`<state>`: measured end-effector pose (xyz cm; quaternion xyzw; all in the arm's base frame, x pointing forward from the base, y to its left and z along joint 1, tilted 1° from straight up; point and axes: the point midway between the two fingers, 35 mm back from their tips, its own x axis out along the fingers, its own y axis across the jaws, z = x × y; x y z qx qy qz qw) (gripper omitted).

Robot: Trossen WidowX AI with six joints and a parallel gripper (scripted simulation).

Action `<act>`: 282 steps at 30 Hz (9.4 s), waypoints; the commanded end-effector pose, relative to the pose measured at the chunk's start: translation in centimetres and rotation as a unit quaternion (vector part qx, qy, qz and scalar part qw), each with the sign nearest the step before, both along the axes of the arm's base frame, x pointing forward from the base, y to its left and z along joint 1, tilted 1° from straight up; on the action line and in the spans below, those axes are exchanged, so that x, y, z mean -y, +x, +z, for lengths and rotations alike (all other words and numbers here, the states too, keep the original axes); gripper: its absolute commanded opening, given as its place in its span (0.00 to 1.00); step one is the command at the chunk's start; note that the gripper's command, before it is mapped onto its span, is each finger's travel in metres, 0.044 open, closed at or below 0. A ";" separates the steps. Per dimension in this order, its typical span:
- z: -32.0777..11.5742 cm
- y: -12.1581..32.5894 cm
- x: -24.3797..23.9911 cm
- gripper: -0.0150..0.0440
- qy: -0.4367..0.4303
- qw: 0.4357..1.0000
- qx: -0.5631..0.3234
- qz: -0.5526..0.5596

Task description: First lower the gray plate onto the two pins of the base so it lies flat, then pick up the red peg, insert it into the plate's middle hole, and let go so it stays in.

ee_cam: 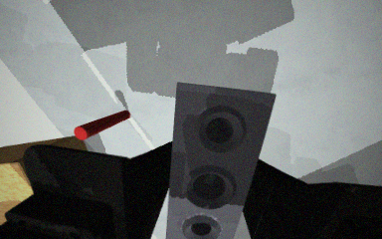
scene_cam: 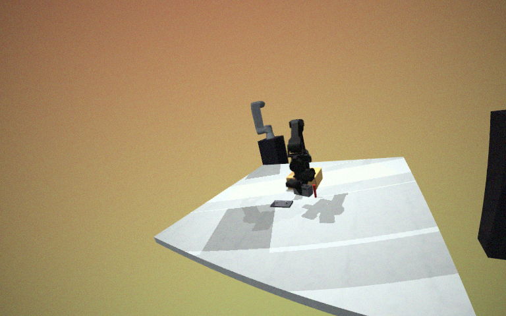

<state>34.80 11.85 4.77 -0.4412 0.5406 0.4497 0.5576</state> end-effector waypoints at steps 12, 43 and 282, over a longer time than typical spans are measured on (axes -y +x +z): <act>5.1 -0.7 0.0 0.25 0.004 1.000 0.008 -0.002; 1.5 0.6 6.9 0.25 0.000 0.997 0.010 0.075; -5.0 -11.8 -1.9 0.91 0.015 0.362 -0.026 -0.932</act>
